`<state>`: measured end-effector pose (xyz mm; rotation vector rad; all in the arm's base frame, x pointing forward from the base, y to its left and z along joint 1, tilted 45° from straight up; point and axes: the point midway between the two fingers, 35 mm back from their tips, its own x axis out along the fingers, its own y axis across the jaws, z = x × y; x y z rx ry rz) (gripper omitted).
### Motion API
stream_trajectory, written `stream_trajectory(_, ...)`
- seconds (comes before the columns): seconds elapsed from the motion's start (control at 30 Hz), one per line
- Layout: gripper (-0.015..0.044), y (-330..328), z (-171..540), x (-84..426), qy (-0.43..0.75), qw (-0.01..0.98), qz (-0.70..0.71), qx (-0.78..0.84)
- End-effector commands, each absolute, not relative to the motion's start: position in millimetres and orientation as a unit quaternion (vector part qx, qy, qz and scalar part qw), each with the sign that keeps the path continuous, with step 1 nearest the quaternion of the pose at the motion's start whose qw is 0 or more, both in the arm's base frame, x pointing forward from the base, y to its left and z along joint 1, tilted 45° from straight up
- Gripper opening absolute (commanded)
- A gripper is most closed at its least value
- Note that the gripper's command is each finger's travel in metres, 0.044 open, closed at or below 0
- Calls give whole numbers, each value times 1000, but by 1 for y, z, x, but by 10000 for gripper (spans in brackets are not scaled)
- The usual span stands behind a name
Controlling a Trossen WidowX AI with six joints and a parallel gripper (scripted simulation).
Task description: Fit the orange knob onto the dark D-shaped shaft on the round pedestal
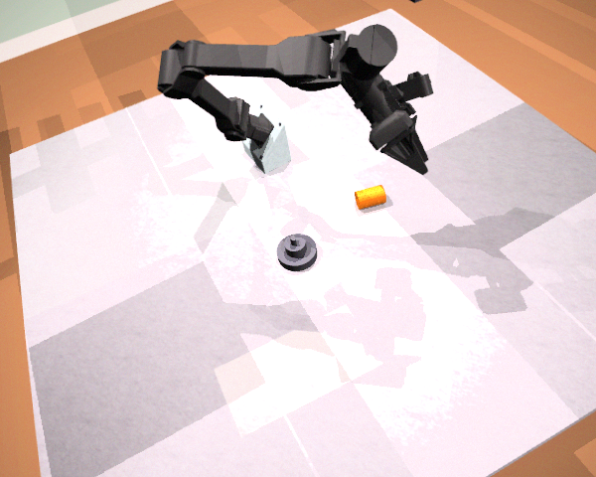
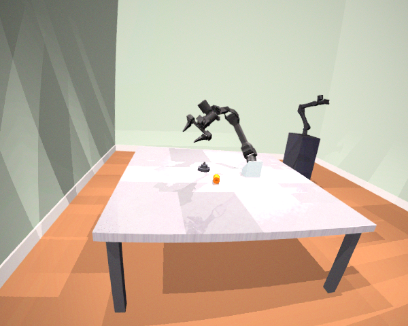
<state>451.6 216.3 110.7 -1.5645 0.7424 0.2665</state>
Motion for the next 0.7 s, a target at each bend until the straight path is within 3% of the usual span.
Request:
stream_trajectory(0.0,440,197,44,419,422,585,158,-675)
stream_trajectory(0.27,440,124,-51,301,666,388,168,-615)
stream_trajectory(0.67,440,105,-69,299,671,382,165,-613)
